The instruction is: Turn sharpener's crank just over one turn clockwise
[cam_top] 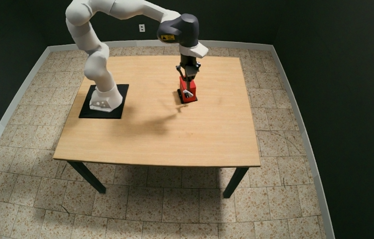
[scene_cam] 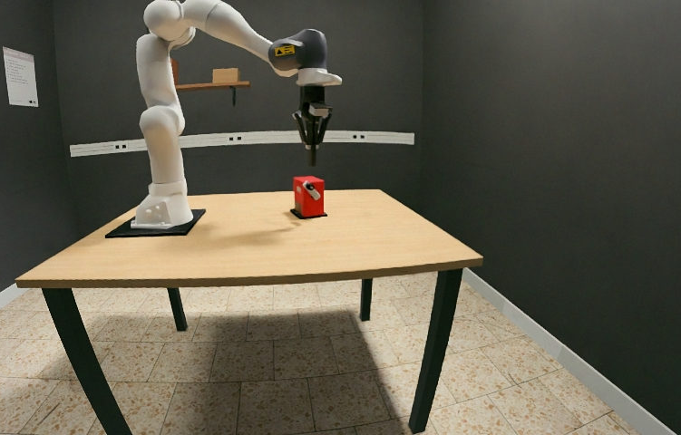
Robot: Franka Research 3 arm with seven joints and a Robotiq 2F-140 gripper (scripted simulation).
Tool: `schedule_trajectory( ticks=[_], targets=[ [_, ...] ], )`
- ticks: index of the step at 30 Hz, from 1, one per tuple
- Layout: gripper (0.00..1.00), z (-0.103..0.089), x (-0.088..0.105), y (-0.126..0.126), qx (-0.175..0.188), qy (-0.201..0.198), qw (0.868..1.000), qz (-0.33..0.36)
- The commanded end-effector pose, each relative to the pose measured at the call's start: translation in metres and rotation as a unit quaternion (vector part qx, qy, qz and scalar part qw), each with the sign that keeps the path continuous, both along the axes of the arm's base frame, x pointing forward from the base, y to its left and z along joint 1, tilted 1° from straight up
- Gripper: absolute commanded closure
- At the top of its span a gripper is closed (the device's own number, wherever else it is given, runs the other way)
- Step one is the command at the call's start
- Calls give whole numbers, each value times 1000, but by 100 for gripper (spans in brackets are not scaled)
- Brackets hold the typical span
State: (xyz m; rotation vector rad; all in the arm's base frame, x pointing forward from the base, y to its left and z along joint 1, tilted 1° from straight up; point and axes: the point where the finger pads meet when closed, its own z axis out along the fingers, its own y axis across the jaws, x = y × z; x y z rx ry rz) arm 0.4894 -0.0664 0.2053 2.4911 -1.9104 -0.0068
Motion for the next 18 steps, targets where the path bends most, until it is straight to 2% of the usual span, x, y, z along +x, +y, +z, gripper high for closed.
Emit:
schedule_trajectory(
  ticks=[1, 14, 15, 18],
  targets=[
    [90, 0, -2, 0, -1, 2, 1000, -2],
    [90, 0, -2, 0, -1, 2, 1000, -2],
    [61, 0, -2, 0, -1, 2, 1000, -2],
    [61, 0, -2, 0, -1, 2, 1000, -2]
  ],
)
